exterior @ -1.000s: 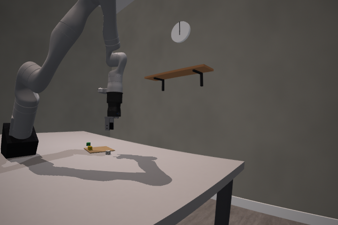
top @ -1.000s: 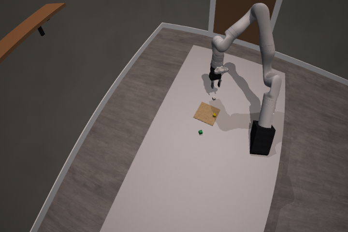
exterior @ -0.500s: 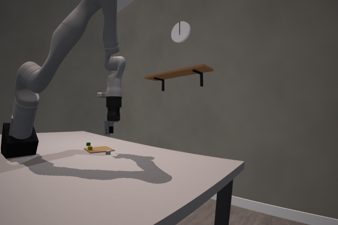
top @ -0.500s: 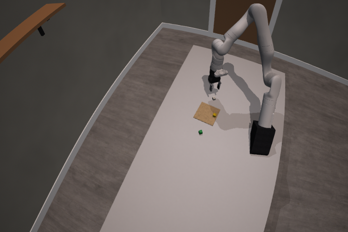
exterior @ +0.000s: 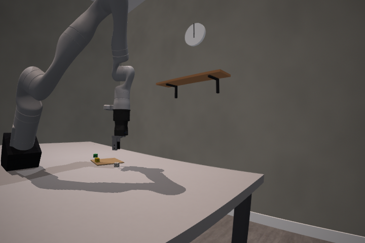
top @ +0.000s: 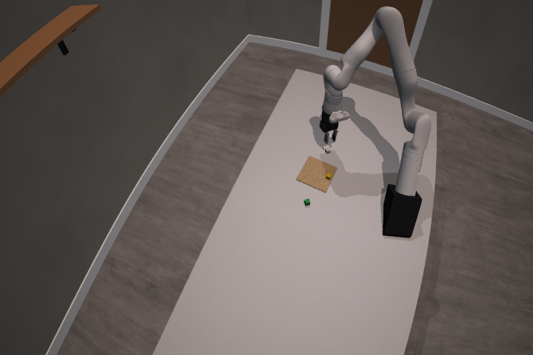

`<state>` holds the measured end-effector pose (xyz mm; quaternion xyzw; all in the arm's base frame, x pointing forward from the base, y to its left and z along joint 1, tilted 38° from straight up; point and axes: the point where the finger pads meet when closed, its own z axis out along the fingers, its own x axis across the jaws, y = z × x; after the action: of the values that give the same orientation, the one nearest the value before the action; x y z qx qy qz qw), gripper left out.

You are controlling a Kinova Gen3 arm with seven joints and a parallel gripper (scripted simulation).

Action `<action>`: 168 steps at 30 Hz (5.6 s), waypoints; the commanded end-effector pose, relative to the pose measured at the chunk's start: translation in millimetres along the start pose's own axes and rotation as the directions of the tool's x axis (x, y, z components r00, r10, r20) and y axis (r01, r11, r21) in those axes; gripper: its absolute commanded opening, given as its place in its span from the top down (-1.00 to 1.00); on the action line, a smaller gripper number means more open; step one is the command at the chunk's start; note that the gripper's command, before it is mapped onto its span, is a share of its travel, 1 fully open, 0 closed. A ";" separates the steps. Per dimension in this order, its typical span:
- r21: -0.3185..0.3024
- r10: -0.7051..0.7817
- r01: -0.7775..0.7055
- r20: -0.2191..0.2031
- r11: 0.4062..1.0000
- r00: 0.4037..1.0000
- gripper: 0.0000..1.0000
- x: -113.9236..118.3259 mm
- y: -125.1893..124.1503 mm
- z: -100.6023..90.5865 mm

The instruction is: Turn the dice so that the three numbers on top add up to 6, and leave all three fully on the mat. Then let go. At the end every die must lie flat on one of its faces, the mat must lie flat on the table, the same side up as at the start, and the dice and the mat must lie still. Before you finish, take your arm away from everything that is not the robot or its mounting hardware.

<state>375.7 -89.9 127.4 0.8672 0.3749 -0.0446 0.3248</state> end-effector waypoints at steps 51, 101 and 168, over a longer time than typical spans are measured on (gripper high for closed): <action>-0.001 0.000 0.000 0.000 1.000 1.000 -0.40 0.3 0.0 19.6; -0.001 0.000 0.000 0.000 1.000 1.000 -0.40 0.4 -0.1 52.1; -0.001 0.000 0.000 0.000 1.000 1.000 -0.40 0.9 0.1 52.1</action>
<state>384.6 -121.0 86.0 0.8671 0.3748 -0.0450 0.3250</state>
